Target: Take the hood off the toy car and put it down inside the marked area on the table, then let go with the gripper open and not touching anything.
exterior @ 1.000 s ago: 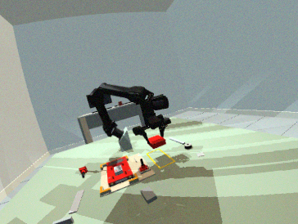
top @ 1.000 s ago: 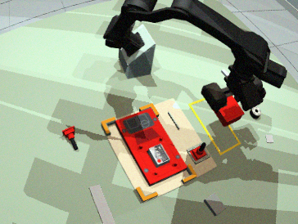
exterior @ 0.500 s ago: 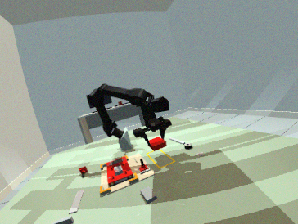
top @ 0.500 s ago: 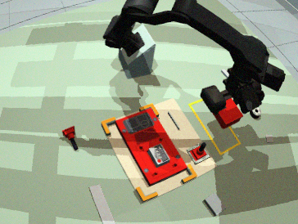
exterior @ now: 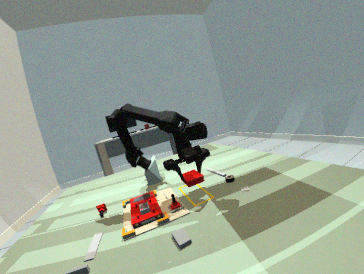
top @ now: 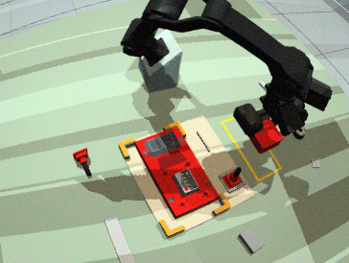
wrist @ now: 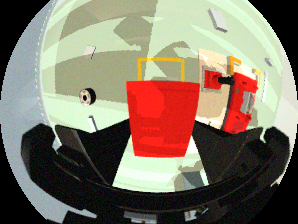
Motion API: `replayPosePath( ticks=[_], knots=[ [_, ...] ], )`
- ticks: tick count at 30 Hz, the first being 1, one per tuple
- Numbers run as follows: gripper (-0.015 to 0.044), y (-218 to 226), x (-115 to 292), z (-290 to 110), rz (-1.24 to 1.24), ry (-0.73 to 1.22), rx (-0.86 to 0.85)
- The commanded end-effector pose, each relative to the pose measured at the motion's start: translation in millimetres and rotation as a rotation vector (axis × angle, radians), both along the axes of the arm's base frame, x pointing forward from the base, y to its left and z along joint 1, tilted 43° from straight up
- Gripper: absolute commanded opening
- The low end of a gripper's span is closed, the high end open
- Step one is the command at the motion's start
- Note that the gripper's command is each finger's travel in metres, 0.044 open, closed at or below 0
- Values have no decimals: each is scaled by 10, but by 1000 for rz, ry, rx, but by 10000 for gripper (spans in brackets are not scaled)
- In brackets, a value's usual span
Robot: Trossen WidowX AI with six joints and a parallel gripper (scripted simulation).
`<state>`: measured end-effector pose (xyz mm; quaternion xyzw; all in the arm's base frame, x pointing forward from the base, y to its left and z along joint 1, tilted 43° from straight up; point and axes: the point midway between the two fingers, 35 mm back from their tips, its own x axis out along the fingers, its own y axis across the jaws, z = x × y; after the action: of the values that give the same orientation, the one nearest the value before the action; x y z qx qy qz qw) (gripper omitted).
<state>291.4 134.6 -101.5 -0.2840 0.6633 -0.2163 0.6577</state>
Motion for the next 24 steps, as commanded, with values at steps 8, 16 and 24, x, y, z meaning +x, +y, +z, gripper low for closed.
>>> replayPosePath(
  ticks=[8, 16, 24],
  knots=[
    [0, -68, -5, -59, 8, 4, -7],
    [0, -108, -6, -98, 8, 4, -7],
    [0, -147, -7, -137, 8, 3, -8]
  ],
)
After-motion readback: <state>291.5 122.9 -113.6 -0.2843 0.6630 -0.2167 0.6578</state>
